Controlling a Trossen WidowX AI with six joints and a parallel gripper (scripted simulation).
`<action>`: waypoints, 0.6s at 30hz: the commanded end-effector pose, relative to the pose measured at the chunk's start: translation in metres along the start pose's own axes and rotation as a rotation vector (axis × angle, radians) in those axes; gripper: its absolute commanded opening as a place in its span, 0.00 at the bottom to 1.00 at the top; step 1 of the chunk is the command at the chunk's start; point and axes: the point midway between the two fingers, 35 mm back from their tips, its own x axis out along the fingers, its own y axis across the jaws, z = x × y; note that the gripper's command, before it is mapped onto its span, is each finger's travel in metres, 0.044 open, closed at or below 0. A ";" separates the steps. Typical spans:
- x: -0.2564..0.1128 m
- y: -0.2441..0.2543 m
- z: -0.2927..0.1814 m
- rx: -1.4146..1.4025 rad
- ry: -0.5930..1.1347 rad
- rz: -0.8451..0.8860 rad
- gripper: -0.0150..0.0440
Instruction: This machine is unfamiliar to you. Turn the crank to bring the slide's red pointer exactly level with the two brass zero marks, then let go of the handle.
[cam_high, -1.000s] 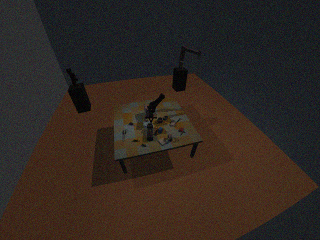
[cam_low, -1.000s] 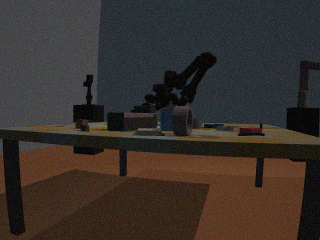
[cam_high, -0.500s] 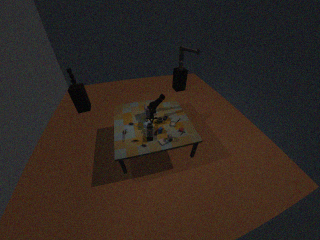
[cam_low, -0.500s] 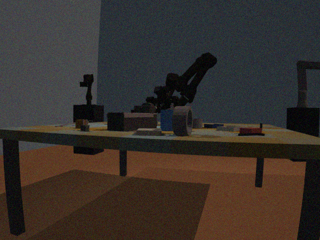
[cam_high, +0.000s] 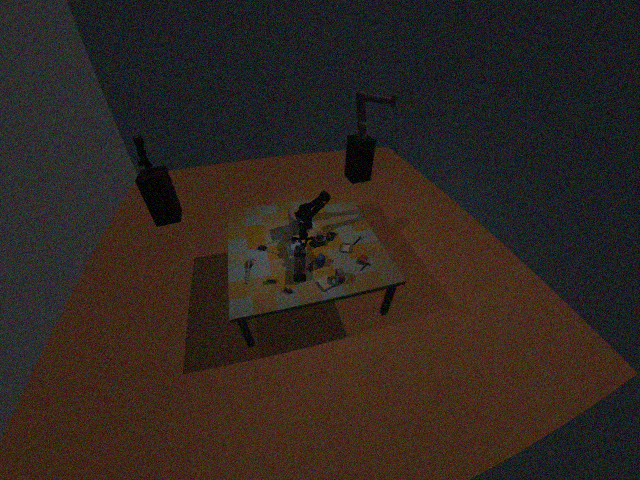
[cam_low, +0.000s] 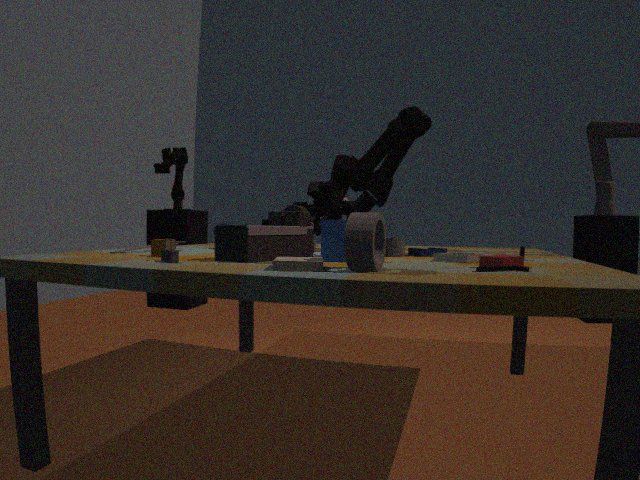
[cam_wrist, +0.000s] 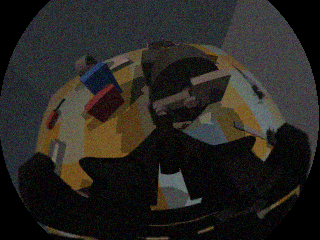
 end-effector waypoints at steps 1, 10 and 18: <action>0.006 -0.003 -0.006 -0.002 0.004 -0.005 0.25; 0.013 -0.016 -0.013 -0.003 0.004 -0.005 0.25; 0.014 -0.028 -0.015 -0.003 0.004 -0.006 0.25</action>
